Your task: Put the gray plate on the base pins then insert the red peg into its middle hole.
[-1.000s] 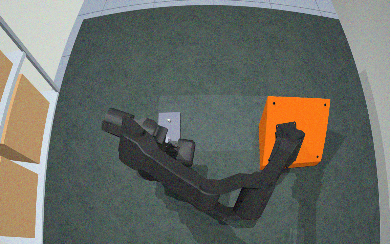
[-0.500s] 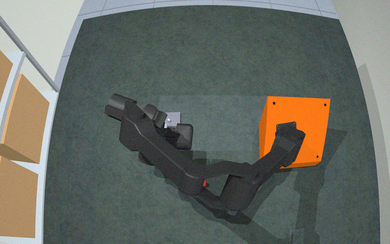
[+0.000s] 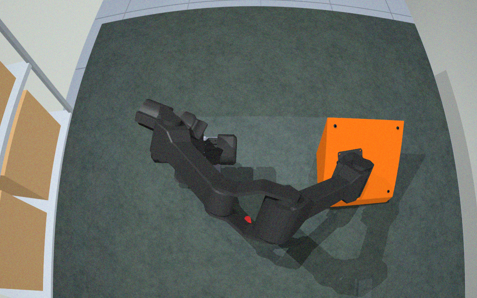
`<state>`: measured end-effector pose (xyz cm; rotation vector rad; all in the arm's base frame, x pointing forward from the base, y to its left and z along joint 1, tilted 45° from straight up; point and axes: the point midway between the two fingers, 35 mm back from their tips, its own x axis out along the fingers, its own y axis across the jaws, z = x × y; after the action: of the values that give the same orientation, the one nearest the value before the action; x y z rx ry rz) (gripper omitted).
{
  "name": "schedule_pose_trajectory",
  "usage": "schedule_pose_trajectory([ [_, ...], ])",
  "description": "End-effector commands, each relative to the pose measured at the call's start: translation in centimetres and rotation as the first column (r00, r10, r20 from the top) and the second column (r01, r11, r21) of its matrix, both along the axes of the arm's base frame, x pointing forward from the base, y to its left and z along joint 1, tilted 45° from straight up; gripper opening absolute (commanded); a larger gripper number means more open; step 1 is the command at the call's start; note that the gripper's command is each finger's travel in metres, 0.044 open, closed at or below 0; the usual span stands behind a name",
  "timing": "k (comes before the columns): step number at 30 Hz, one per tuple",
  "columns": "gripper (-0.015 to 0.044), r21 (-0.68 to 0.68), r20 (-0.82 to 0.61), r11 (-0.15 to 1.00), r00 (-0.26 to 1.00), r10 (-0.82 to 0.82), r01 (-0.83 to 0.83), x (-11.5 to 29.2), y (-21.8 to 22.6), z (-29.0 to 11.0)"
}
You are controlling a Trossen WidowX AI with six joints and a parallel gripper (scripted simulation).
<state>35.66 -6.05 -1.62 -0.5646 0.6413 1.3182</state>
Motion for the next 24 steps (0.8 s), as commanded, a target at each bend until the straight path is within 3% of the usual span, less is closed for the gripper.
schedule_pose_trajectory([
  [1,0.0000,-0.006,0.006,1.000,1.000,0.018,-0.018,-0.3,-0.4,-1.8],
  [10,0.0000,-0.010,0.028,0.999,0.999,0.041,-0.041,-0.7,-1.0,-4.3],
  [24,0.0000,-0.010,0.029,0.999,0.999,0.042,-0.041,-0.7,-1.0,-4.4],
])
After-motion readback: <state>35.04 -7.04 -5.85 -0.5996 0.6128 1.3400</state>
